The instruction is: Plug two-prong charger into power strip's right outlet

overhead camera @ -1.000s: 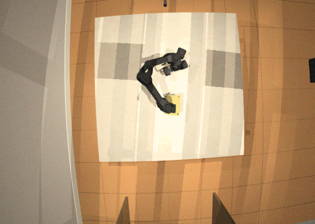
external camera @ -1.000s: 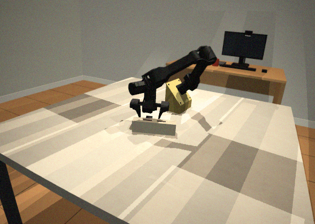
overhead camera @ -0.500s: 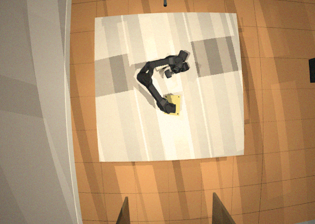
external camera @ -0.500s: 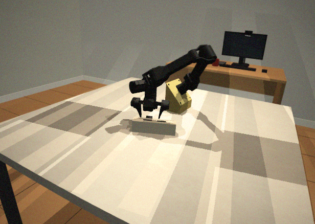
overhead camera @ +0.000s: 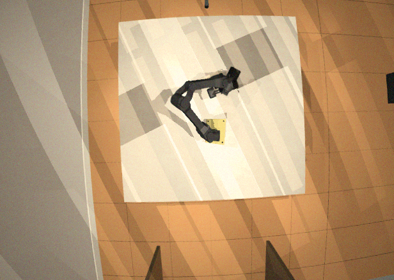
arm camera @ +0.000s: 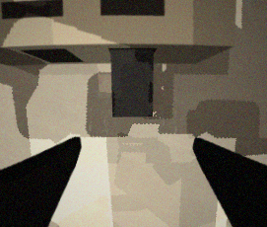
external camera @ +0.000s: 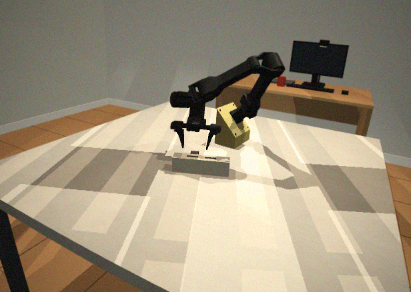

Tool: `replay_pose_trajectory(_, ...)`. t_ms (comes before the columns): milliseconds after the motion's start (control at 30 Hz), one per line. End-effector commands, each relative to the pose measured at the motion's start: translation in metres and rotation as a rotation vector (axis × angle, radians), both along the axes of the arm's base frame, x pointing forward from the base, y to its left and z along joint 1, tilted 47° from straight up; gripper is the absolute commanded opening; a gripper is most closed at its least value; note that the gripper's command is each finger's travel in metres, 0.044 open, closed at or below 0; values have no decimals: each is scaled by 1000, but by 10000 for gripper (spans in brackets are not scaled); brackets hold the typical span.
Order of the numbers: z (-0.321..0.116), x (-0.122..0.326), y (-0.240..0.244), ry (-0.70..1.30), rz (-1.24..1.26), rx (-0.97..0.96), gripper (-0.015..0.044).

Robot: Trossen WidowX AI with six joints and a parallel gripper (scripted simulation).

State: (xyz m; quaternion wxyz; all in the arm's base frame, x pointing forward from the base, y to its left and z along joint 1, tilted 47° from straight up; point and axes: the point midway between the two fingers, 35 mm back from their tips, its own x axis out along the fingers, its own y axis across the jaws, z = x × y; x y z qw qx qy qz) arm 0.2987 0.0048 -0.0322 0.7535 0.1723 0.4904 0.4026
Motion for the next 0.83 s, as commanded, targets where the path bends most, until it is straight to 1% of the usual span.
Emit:
replay_pose_trajectory(0, 29, 3, -26, -171, -171, 113, 440)
replay_pose_trajectory(100, 38, 3, -32, -230, -207, 144, 440)
replay_pose_trajectory(800, 38, 3, -32, -230, -207, 144, 440)
